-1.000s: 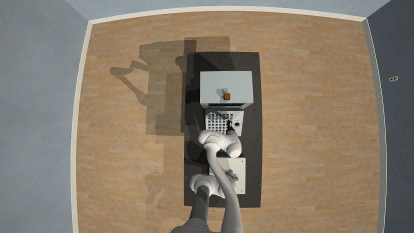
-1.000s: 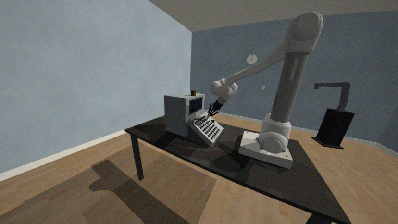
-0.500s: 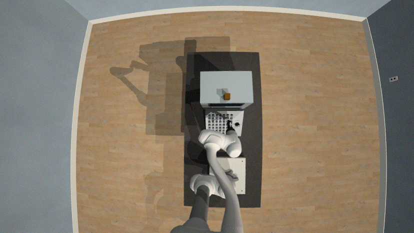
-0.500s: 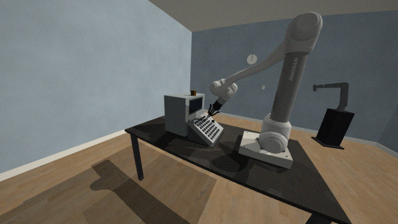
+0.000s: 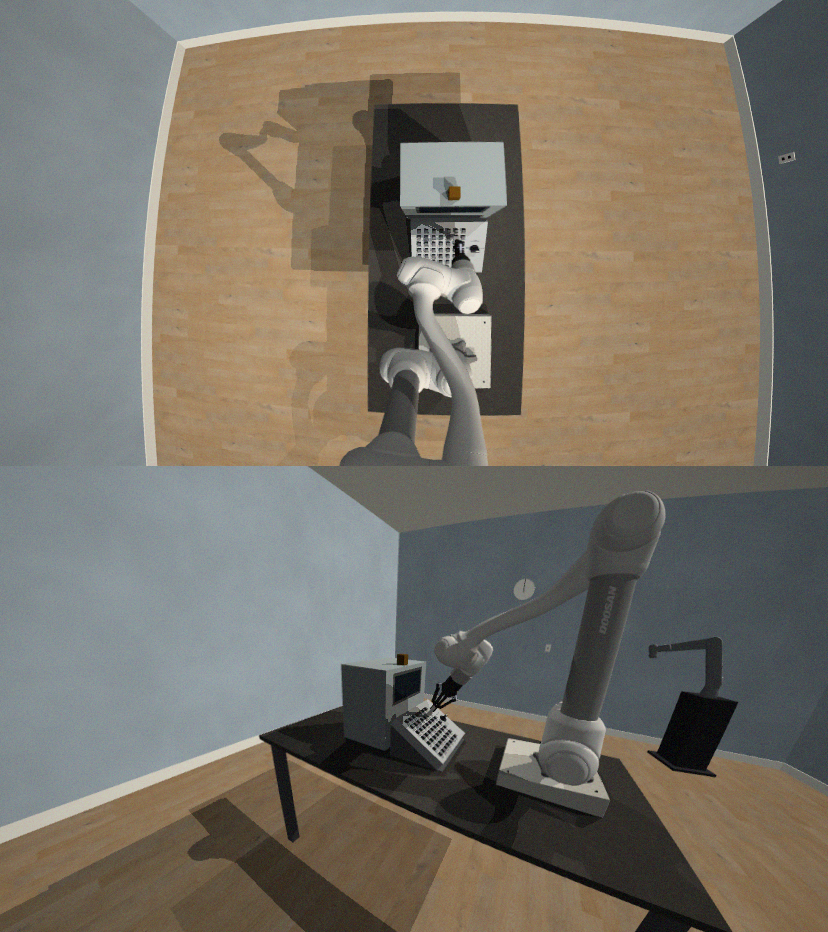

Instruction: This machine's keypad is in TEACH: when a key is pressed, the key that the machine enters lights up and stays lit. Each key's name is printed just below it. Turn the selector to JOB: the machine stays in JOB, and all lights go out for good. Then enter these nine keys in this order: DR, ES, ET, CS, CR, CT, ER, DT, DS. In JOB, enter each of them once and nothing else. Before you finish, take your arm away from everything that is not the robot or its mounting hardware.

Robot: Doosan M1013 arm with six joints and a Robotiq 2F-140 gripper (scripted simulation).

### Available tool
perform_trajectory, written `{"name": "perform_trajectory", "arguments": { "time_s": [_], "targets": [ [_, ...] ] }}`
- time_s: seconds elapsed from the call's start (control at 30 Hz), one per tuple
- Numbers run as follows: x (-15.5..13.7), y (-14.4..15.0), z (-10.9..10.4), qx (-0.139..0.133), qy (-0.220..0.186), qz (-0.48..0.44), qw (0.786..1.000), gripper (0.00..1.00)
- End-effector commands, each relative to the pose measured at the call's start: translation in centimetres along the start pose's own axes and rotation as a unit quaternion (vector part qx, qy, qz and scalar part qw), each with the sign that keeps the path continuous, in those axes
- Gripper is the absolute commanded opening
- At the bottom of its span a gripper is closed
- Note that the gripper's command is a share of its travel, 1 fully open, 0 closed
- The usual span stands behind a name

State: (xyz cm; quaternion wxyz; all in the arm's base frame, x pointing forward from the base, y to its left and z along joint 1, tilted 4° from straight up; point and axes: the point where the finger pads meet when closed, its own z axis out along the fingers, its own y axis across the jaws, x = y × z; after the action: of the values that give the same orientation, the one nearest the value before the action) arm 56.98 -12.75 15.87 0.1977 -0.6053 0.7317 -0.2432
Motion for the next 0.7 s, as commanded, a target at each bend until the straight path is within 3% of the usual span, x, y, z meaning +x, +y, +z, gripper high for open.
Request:
{"name": "perform_trajectory", "arguments": {
  "time_s": [0.0,0.67],
  "targets": [
    [0.00,0.00,0.08,0.000,0.000,0.000,1.000,0.00],
    [0.00,0.00,0.49,0.000,0.000,0.000,1.000,0.00]
  ]
}}
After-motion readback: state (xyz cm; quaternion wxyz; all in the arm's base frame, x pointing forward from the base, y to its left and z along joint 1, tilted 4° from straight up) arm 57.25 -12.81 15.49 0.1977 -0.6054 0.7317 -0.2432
